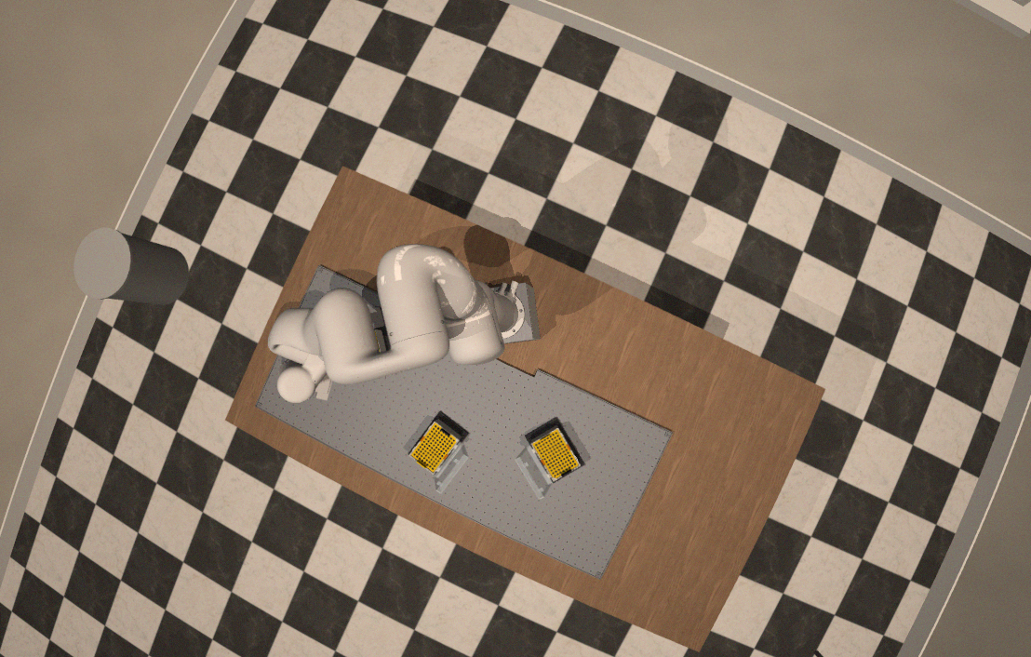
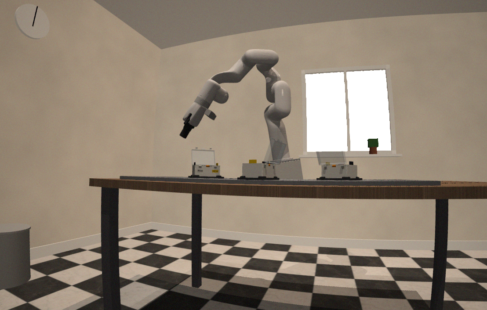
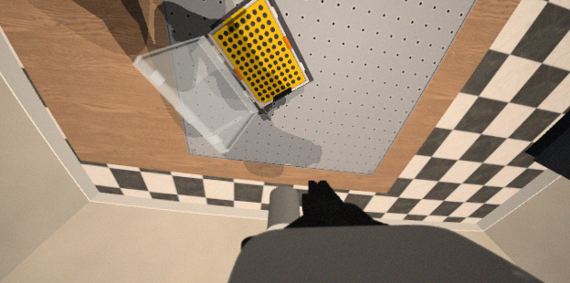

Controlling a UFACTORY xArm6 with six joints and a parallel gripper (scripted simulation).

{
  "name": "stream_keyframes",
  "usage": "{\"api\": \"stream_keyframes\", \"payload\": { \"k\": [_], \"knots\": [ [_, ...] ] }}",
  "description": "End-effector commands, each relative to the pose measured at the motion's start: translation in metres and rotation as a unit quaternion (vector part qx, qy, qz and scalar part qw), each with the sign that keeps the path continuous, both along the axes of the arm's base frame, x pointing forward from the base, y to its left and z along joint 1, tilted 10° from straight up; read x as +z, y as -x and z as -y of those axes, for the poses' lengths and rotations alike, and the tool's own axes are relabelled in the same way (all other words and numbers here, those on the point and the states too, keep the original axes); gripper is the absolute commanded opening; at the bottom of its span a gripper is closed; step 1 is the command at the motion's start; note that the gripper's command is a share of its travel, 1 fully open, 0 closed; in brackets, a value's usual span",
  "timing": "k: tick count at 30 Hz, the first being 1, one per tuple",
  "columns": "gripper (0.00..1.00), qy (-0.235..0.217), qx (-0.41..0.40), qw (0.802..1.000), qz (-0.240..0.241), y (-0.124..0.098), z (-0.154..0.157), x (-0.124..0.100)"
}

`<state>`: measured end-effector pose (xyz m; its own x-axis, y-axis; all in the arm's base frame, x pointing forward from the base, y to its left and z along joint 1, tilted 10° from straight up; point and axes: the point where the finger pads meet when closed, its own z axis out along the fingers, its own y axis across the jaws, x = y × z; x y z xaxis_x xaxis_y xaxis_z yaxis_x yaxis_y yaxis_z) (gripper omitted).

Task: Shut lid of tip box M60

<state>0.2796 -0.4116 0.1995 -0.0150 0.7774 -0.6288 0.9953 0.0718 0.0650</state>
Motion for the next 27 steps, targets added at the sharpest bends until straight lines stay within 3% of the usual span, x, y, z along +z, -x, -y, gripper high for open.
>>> {"api": "stream_keyframes", "payload": {
  "k": [1,5,11,17,19,27],
  "knots": [
    [0.0,0.0,0.002,1.0,0.002,0.019,0.004,0.002],
    [0.0,0.0,0.002,1.0,0.002,0.034,0.007,0.002],
    [0.0,0.0,0.002,1.0,0.002,0.035,0.007,0.002],
    [0.0,-0.005,0.093,0.995,-0.039,0.065,0.003,-0.001],
    [0.0,-0.005,0.093,0.995,-0.039,0.065,0.003,-0.001],
    [0.0,-0.013,0.212,0.973,-0.093,0.104,-0.002,-0.005]
  ]
}}
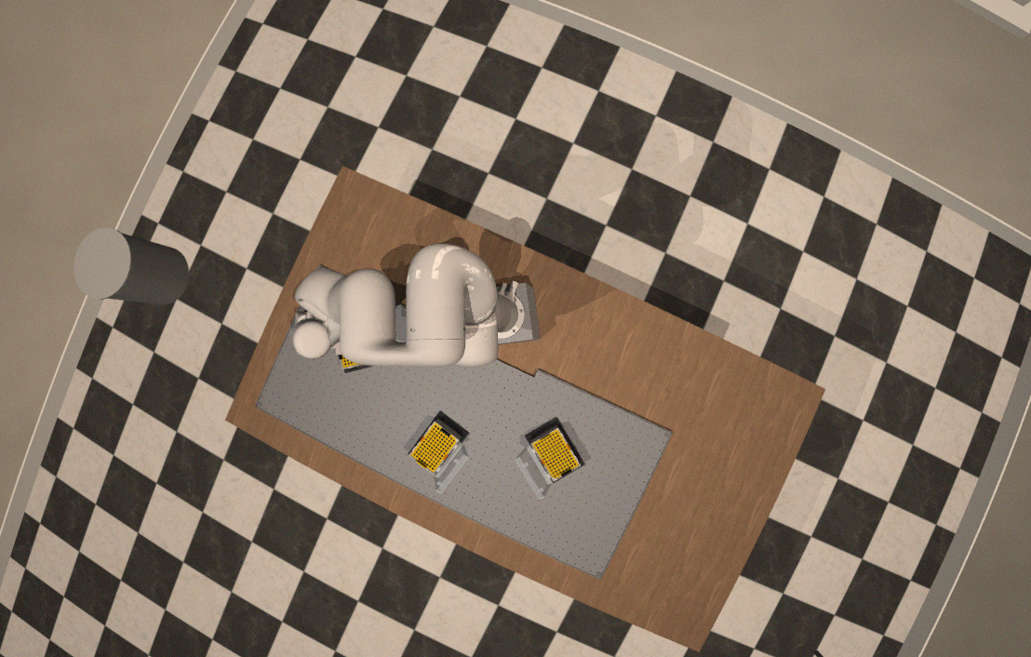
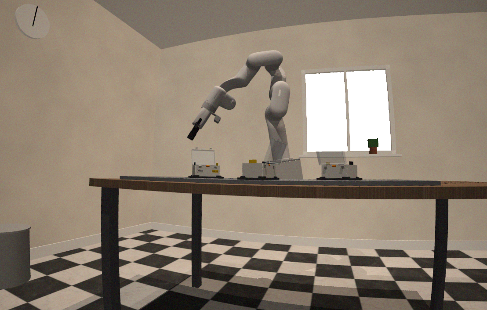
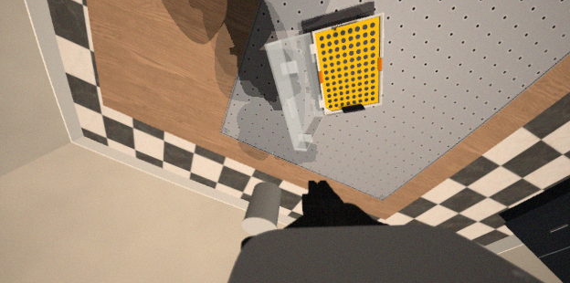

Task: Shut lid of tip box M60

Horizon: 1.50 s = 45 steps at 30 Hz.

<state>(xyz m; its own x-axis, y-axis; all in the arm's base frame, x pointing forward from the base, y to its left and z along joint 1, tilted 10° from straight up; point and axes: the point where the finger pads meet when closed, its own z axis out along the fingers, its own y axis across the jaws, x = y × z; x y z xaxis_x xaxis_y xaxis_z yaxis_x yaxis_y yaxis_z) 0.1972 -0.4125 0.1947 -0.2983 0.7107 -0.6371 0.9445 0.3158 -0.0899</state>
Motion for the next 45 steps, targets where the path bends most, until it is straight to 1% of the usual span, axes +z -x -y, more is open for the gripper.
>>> {"api": "stream_keyframes", "payload": {
  "k": [1,7,9,11,17,24,26,27,34,41,43,44,45],
  "knots": [
    [0.0,-0.038,0.1,0.994,-0.033,0.027,-0.003,0.0],
    [0.0,-0.044,0.188,0.978,-0.076,0.057,-0.007,-0.003],
    [0.0,-0.044,0.188,0.978,-0.076,0.057,-0.007,-0.003],
    [0.0,-0.047,0.218,0.971,-0.091,0.067,-0.008,-0.004],
    [0.0,-0.03,0.27,0.953,-0.135,0.096,-0.012,-0.007],
    [0.0,-0.013,0.327,0.925,-0.192,0.096,-0.012,-0.007],
    [0.0,-0.013,0.327,0.925,-0.192,0.096,-0.012,-0.007],
    [0.0,-0.015,0.349,0.914,-0.205,0.096,-0.012,-0.007],
    [0.0,-0.009,0.407,0.877,-0.257,0.096,-0.012,-0.007],
    [0.0,-0.015,0.472,0.826,-0.307,0.096,-0.012,-0.007],
    [0.0,-0.015,0.472,0.826,-0.307,0.096,-0.012,-0.007],
    [0.0,-0.024,0.5,0.806,-0.317,0.096,-0.012,-0.007],
    [0.0,-0.025,0.508,0.798,-0.323,0.096,-0.012,-0.007]
  ]
}}
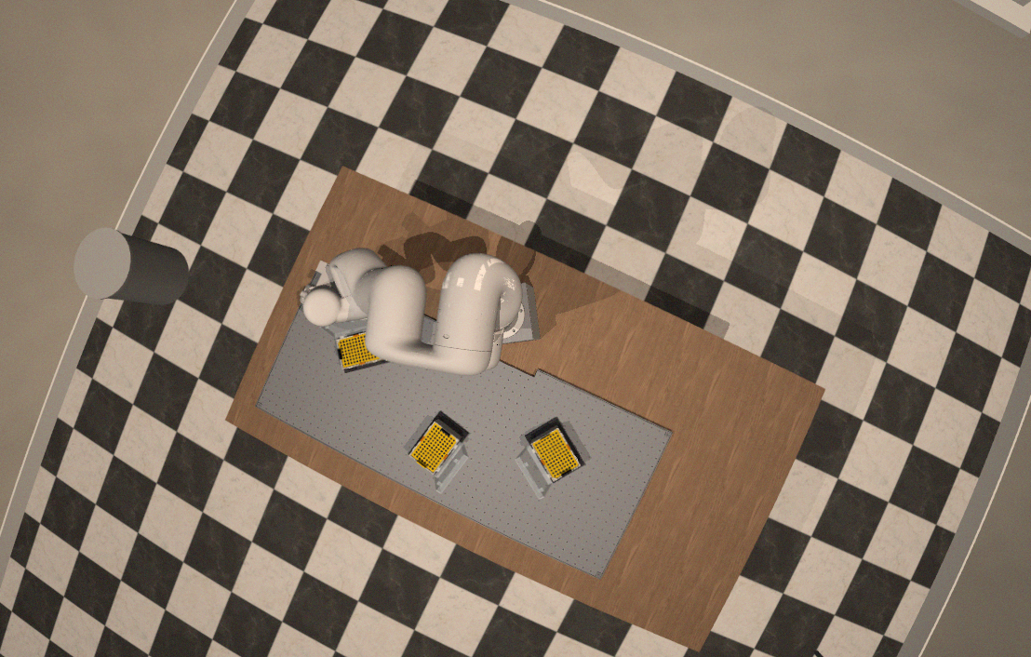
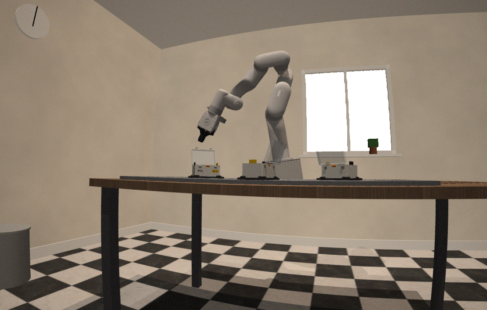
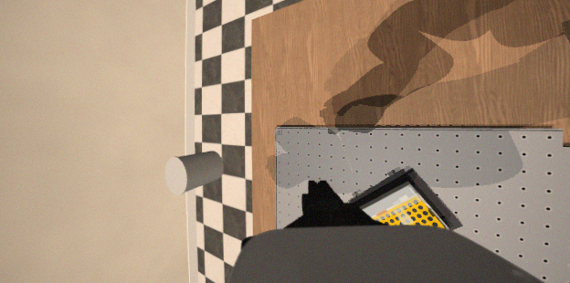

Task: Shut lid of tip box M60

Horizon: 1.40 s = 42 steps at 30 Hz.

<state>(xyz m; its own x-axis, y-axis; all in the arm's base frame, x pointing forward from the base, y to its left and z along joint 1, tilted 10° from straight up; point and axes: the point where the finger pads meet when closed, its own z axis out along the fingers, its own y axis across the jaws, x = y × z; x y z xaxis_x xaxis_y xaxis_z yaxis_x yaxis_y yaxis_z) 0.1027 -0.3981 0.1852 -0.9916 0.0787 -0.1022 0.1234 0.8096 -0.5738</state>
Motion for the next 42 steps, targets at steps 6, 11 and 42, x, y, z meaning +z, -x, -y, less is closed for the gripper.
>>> {"api": "stream_keyframes", "payload": {
  "k": [6,11,42],
  "knots": [
    [0.0,-0.111,0.162,0.979,-0.055,0.0012,0.0023,0.0022],
    [0.0,-0.136,0.231,0.958,-0.099,0.0012,0.0023,0.0022],
    [0.0,-0.197,0.33,0.916,-0.114,0.0011,0.0025,0.0006]
  ]
}}
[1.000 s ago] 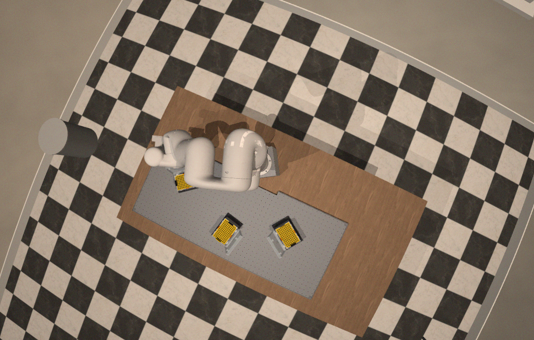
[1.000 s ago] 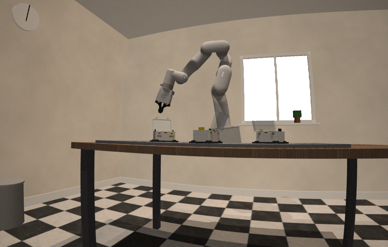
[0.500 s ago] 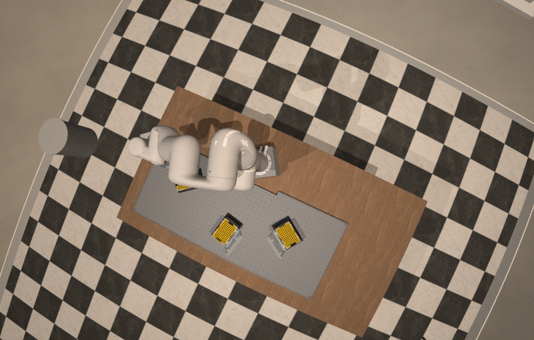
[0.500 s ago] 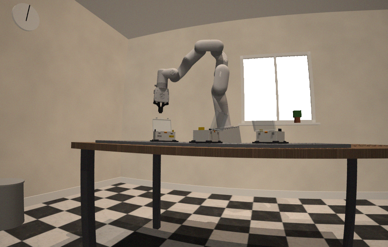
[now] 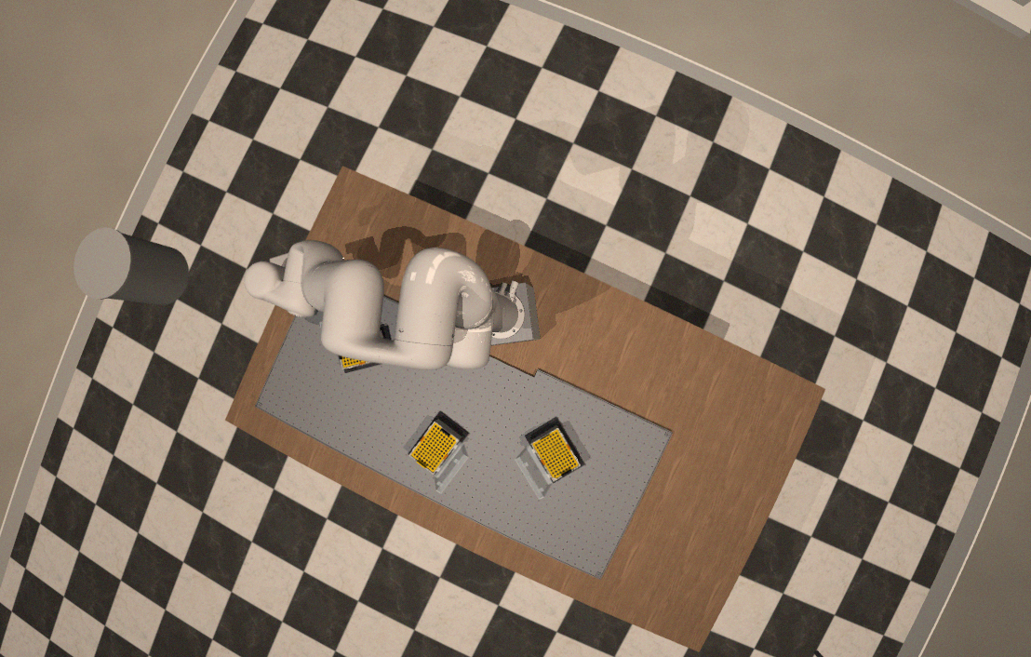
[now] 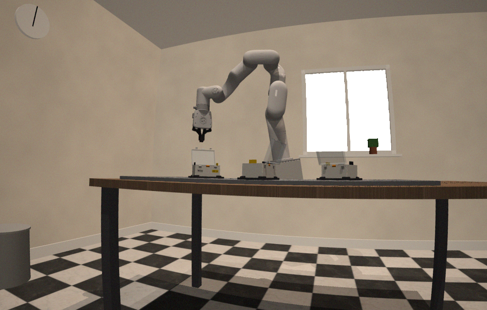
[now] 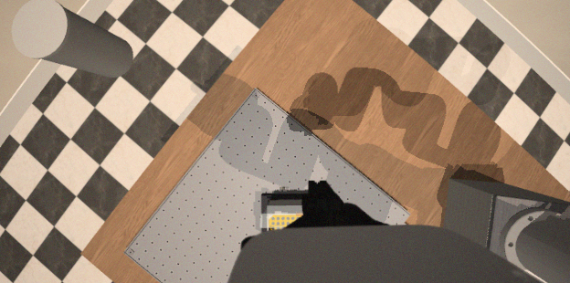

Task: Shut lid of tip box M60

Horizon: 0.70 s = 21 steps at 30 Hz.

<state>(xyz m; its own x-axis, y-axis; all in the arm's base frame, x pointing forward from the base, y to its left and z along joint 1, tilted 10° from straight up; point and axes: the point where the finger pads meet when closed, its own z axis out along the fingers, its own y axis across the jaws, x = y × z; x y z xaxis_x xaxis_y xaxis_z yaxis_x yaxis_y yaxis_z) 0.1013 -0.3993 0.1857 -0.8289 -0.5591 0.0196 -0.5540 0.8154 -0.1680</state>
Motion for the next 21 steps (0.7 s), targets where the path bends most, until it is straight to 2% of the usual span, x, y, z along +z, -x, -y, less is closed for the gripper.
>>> {"api": "stream_keyframes", "payload": {
  "k": [1,21],
  "knots": [
    [0.0,0.002,0.0,1.0,0.001,0.0,0.002,-0.002],
    [0.0,0.002,0.0,1.0,0.001,-0.003,0.006,-0.031]
  ]
}}
